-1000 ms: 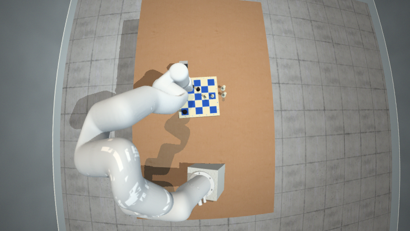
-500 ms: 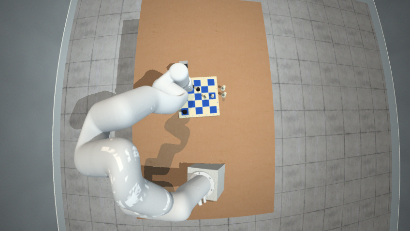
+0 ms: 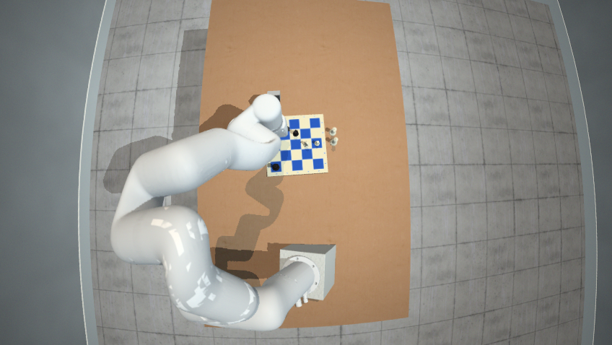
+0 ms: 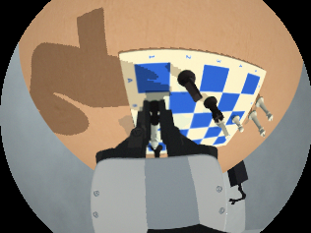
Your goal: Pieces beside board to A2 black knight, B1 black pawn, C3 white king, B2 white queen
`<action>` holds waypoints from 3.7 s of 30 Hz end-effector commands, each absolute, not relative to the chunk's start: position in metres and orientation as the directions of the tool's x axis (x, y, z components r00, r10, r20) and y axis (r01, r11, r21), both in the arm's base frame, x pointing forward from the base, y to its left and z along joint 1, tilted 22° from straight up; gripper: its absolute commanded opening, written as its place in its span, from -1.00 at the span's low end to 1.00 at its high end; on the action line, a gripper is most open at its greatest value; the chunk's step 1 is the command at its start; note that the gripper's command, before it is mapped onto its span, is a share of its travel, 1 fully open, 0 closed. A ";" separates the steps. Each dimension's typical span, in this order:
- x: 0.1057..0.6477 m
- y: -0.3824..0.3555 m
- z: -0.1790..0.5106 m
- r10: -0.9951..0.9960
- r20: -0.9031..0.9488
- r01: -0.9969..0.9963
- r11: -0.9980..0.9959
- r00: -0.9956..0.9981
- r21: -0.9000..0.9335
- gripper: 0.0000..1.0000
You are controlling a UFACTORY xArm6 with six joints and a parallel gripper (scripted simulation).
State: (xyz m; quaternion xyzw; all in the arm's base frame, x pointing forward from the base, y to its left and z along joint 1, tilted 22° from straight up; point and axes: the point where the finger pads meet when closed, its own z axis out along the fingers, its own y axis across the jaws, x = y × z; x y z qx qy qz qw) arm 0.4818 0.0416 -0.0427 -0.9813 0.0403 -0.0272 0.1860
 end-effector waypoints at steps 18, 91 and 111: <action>0.483 0.042 -0.043 -0.090 0.042 -0.068 -0.928 0.995 -0.367 -1.00; 0.482 0.032 -0.018 -0.090 0.042 -0.068 -0.928 0.995 -0.367 -0.31; 0.477 0.009 0.040 -0.090 0.042 -0.068 -0.928 0.995 -0.367 -0.31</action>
